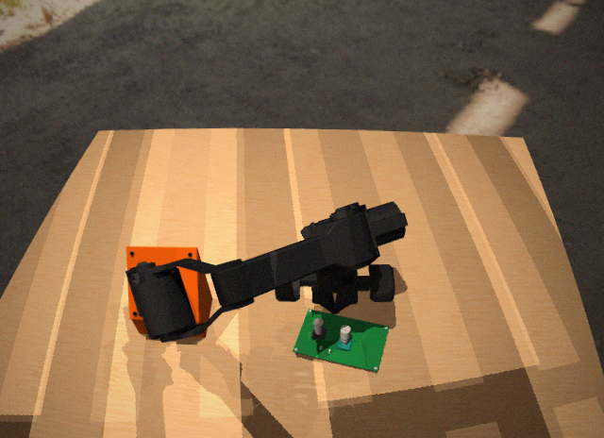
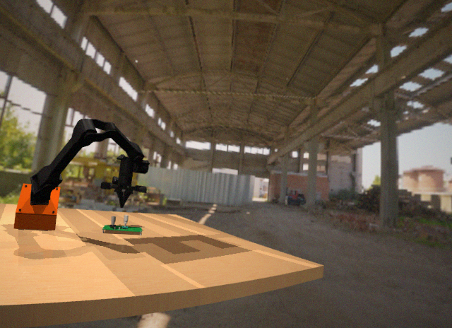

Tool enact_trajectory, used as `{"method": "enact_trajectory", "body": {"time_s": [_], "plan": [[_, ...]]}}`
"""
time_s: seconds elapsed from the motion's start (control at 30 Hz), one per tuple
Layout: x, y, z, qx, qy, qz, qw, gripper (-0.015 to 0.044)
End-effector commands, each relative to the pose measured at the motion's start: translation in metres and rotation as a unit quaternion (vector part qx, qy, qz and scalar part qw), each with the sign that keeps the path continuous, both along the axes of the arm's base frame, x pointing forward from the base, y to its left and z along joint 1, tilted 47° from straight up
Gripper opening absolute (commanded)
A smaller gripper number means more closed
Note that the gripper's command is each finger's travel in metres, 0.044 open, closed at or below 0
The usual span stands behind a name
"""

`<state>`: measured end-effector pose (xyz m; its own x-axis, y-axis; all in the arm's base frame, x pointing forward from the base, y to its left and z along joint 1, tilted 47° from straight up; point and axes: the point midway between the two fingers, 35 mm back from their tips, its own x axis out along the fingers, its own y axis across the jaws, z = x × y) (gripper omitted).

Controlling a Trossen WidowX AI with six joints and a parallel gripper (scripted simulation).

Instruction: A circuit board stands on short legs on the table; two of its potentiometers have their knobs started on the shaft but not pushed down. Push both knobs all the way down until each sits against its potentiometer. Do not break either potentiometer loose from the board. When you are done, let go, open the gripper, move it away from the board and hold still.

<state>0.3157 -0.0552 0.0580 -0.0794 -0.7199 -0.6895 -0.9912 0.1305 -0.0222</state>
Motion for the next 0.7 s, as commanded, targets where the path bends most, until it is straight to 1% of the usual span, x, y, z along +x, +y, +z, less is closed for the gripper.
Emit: {"method": "enact_trajectory", "body": {"time_s": [0.0, 0.33, 0.67], "plan": [[0.004, -0.001, 0.004, 0.005, 0.054, 0.052, 0.997, 0.0000], [0.009, -0.001, 0.011, 0.018, 0.177, 0.170, 0.969, 0.0000], [0.014, -0.002, 0.018, 0.030, 0.296, 0.282, 0.912, 0.0000]]}}
